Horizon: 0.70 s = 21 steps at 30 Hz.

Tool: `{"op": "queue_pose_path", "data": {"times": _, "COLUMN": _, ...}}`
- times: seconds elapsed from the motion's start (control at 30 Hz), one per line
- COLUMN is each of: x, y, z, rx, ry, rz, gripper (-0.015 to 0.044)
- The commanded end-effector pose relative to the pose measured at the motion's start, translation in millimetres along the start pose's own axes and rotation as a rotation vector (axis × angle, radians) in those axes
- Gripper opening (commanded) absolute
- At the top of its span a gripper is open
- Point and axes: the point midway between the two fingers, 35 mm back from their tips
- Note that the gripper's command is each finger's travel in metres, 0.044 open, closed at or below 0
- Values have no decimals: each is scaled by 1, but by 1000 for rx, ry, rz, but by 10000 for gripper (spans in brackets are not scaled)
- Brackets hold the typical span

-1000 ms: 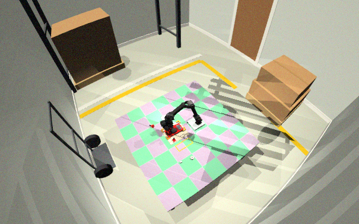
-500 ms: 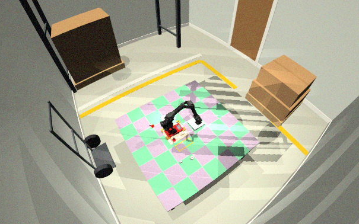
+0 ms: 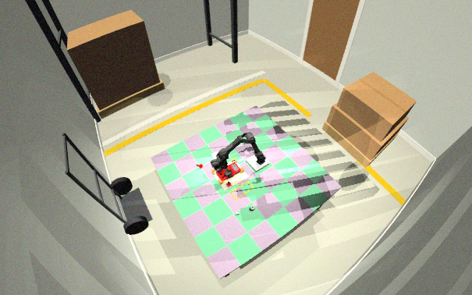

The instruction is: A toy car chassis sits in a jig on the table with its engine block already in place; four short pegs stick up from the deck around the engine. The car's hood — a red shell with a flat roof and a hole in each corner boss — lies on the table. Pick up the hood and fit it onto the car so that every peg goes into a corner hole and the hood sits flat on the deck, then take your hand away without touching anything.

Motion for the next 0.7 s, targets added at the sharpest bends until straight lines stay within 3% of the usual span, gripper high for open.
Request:
{"op": "queue_pose_path", "data": {"times": 0.0, "x": 0, "y": 2, "z": 0, "rx": 3, "ry": -6, "rz": 0, "gripper": 0}}
{"op": "queue_pose_path", "data": {"times": 0.27, "x": 0, "y": 1, "z": 0, "rx": 0, "ry": 0, "rz": 0, "gripper": 0}}
{"op": "queue_pose_path", "data": {"times": 0.67, "x": 0, "y": 2, "z": 0, "rx": 0, "ry": 0, "rz": 0, "gripper": 315}}
Point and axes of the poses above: the point midway between the two fingers, 35 mm back from their tips, its own y axis out along the fingers, its own z axis across the jaws, x = y × z, and after that the axes turned 3 degrees about y, right-handed
